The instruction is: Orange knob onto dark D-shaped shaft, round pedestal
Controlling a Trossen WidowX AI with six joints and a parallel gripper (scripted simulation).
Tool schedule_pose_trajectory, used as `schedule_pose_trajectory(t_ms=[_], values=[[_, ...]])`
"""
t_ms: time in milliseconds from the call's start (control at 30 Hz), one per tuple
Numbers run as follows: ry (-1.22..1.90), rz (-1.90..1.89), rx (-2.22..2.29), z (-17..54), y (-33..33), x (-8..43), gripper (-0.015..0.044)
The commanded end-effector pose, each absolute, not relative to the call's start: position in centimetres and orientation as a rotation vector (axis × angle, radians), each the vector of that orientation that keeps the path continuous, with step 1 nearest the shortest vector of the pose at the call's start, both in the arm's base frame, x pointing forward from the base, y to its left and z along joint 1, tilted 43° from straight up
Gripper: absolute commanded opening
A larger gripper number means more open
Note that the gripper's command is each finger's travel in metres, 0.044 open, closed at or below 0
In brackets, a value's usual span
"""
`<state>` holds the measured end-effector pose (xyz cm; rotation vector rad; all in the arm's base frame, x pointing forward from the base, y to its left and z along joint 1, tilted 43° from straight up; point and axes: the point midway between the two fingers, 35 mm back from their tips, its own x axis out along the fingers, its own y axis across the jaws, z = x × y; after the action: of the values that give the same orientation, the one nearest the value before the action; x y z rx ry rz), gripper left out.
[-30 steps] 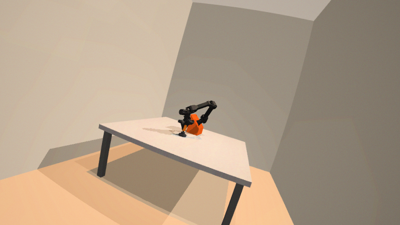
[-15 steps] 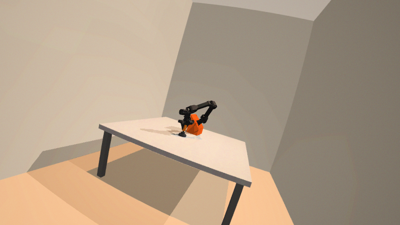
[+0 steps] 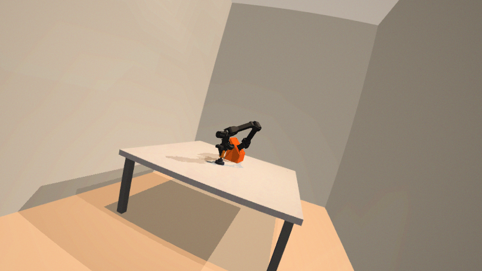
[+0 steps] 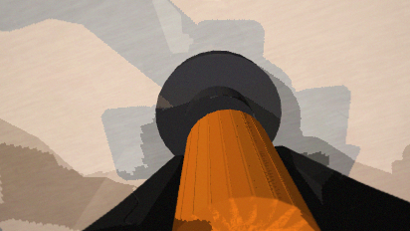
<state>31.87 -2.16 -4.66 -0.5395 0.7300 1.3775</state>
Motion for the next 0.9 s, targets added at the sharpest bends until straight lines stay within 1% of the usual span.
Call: schedule_pose_trajectory(t_ms=[0, 867], values=[[0.712, 1.388, -0.564, -4.87, -2.19, 31.92, 0.0], [0.712, 1.388, -0.564, -4.57, -2.26, 31.91, 0.0]])
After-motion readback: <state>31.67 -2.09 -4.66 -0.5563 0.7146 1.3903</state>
